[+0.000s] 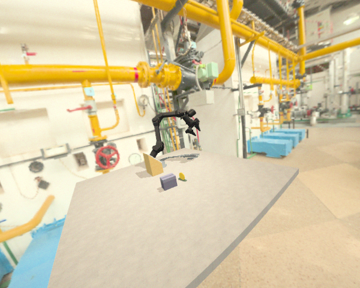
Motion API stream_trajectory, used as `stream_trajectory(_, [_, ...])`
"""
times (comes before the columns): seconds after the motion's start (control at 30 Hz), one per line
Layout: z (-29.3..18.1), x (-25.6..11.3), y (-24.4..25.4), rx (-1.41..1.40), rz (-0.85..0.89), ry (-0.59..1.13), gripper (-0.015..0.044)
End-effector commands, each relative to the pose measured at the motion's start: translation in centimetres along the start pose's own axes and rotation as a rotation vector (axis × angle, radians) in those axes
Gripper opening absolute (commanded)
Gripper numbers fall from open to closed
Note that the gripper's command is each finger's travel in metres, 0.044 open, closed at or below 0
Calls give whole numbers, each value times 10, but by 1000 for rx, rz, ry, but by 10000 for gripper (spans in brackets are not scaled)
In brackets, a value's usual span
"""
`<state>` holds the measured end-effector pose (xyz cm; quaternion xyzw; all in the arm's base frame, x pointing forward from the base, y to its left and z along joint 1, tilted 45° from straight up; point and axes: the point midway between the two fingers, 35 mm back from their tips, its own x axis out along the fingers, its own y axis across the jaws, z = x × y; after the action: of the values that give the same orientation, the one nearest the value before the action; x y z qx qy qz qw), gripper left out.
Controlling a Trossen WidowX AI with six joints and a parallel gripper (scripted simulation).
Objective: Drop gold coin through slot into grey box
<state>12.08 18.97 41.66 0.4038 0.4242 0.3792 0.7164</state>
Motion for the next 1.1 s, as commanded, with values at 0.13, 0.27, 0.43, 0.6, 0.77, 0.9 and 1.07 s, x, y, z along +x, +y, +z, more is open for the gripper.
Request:
stream_trajectory(0.13, [20, 22, -24, -32, -88, -6, 269])
stream_trajectory(0.27, [59, 52, -77, -72, -241, 7, 164])
stream_trajectory(0.43, [98, 72, -159, -95, -393, 85, 161])
stream_trajectory(0.6, [122, 72, -245, -82, -476, 188, 161])
stream_trajectory(0.77, [129, 55, -335, -38, -483, 291, 161])
stream_trajectory(0.9, [120, 33, -400, 8, -430, 345, 161])
stream_trajectory(1.07, [118, 25, -421, 24, -400, 354, 161])
